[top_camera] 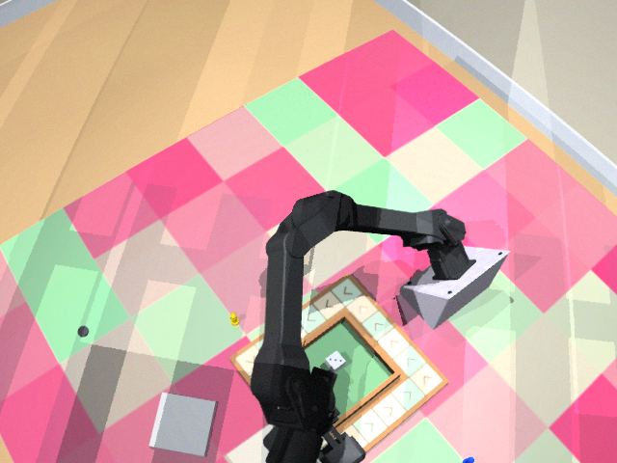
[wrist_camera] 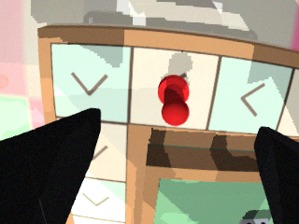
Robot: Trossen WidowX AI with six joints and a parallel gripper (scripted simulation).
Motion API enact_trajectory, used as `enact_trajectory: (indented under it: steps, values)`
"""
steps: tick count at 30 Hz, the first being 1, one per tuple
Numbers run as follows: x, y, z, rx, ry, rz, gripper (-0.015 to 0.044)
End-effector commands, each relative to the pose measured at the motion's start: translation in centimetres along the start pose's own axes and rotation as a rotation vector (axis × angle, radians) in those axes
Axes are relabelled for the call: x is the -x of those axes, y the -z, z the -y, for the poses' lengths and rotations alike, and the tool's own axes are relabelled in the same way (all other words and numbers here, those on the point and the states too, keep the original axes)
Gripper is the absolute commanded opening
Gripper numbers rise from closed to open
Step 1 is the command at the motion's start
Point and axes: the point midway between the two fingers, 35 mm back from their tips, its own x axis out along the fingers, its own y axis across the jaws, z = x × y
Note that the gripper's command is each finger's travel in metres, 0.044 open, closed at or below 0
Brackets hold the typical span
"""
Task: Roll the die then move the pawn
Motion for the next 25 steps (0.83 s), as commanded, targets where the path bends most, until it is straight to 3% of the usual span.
enact_trajectory:
  steps: [1,6,16,17,25]
  values:
    - [2.5,-0.2,-0.3,-0.005,-0.009,0.022,0.042]
    - [4.2,1.7,0.0,-0.001,-0.017,0.023,0.044]
    - [10.3,16.5,4.5,0.015,-0.023,0.016,0.044]
    - [10.0,12.7,3.0,0.016,-0.034,0.031,0.044]
    - [10.0,12.7,3.0,0.016,-0.034,0.031,0.044]
